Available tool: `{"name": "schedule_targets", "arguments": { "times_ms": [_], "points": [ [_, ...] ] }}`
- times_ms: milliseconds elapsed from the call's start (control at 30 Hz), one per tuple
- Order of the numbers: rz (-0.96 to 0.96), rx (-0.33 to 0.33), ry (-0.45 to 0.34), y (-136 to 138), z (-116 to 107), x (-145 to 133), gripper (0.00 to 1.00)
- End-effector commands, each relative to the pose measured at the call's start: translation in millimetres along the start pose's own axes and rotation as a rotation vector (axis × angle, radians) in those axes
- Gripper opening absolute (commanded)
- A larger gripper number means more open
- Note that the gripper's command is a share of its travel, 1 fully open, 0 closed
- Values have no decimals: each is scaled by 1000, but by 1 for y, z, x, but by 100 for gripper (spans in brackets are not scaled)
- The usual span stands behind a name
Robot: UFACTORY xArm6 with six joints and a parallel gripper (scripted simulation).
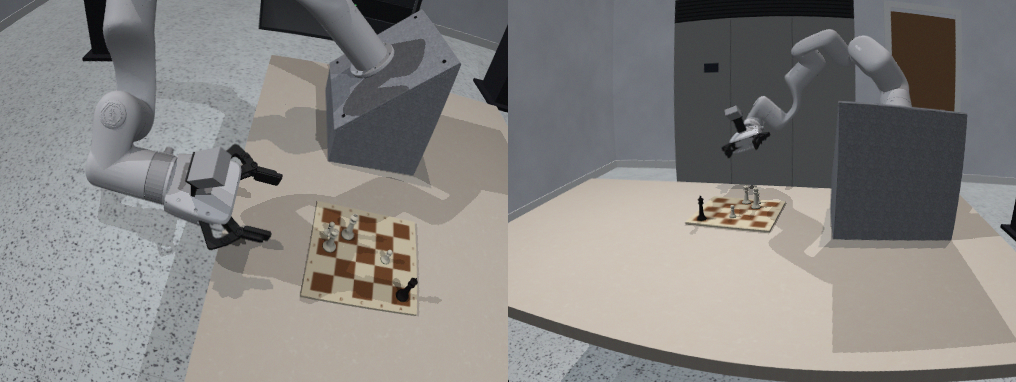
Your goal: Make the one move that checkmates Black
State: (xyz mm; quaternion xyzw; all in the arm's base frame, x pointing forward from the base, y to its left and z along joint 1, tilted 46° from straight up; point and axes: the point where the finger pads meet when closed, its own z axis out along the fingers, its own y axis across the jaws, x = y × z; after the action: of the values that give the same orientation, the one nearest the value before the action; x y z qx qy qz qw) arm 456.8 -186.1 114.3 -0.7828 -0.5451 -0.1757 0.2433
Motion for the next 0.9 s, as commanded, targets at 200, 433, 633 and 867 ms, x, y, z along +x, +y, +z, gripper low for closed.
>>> {"name": "schedule_targets", "arguments": {
  "times_ms": [200,433,633,867],
  "points": [
    [-237,-61,124,15,0,-48,100],
    [-303,-90,153,19,0,-62,100],
    [-333,-104,165,20,0,-68,100],
    [-335,-105,166,20,0,-68,100]
  ]
}}
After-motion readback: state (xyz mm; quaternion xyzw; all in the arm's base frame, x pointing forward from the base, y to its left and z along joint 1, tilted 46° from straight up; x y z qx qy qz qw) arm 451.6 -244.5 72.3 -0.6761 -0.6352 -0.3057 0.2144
